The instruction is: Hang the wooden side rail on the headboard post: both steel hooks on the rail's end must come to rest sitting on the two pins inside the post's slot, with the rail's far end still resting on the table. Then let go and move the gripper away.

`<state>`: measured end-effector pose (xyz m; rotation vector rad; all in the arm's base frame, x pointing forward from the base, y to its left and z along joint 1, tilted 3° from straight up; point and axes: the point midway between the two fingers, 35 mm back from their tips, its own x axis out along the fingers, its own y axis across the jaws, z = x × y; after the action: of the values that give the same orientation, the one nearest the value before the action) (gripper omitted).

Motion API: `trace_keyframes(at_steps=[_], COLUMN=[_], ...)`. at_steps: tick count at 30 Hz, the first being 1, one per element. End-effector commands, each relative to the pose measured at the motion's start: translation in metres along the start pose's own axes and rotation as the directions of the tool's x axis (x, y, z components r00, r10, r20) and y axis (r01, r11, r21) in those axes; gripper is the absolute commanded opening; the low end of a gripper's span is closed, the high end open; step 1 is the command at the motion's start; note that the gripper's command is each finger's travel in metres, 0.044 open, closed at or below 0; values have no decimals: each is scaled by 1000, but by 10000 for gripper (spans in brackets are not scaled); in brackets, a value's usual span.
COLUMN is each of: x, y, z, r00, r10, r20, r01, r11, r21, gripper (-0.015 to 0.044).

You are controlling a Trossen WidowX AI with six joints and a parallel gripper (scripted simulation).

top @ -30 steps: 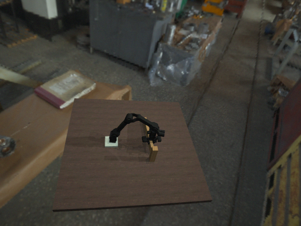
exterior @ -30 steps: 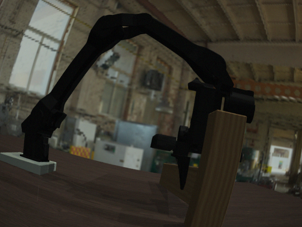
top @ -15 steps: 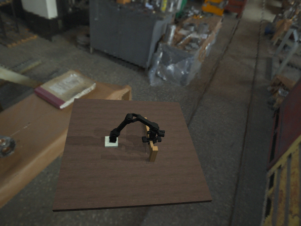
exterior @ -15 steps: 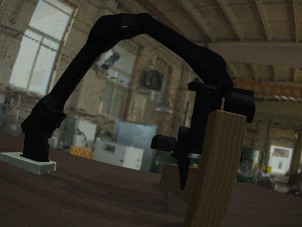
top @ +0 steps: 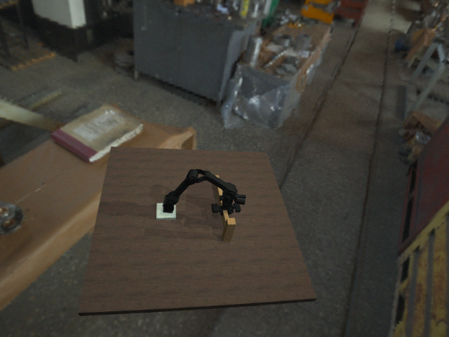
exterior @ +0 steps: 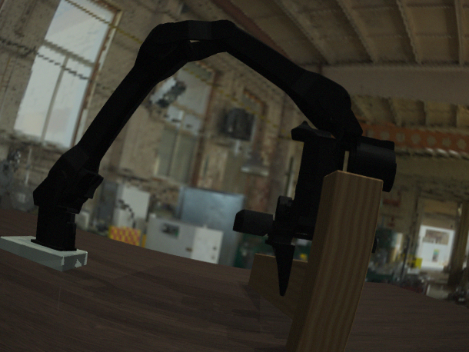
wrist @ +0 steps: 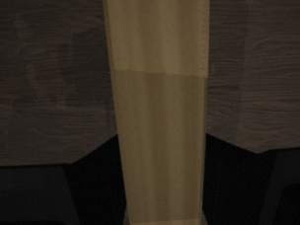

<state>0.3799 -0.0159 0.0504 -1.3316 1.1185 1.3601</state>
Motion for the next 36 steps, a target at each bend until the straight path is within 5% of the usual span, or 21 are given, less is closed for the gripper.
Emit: trace_keyframes(at_steps=[1, 36], x=[-4, -5], y=[0, -3], z=[-2, -6], r00=[1000, 1000], r10=[-10, -10], r20=[-8, -9], r01=[10, 10], r11=[1000, 1000], r21=[0, 0], gripper=[0, 0])
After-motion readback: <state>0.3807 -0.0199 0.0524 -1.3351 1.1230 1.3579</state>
